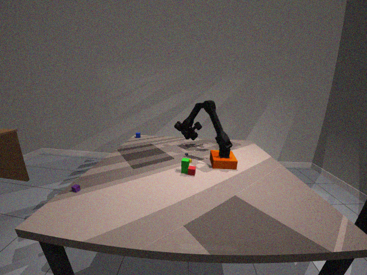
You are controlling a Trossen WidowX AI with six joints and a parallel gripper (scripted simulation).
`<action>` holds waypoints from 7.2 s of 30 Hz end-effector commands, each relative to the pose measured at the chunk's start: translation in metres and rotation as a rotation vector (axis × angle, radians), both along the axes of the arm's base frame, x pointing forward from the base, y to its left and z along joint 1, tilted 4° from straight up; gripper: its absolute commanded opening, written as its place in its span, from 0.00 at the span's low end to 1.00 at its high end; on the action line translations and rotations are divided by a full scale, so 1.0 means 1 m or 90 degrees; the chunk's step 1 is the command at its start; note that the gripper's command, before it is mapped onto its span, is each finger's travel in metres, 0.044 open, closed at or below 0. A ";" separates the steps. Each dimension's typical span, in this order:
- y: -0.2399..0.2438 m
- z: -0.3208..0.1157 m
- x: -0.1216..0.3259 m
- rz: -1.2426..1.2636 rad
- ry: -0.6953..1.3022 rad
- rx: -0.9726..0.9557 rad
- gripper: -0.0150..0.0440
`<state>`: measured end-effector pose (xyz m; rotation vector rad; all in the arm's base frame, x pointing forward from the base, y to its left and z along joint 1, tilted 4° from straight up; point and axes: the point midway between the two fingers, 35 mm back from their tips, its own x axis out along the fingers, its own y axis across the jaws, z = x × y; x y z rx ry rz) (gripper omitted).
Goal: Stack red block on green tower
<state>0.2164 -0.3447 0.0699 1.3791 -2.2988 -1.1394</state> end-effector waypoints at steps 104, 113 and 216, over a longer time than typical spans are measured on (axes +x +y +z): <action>0.511 -0.032 -0.015 -1.039 -0.966 0.085 1.00; 0.513 -0.047 -0.014 -1.039 -0.966 0.085 1.00; 0.489 0.039 0.031 -1.038 -0.970 0.087 0.25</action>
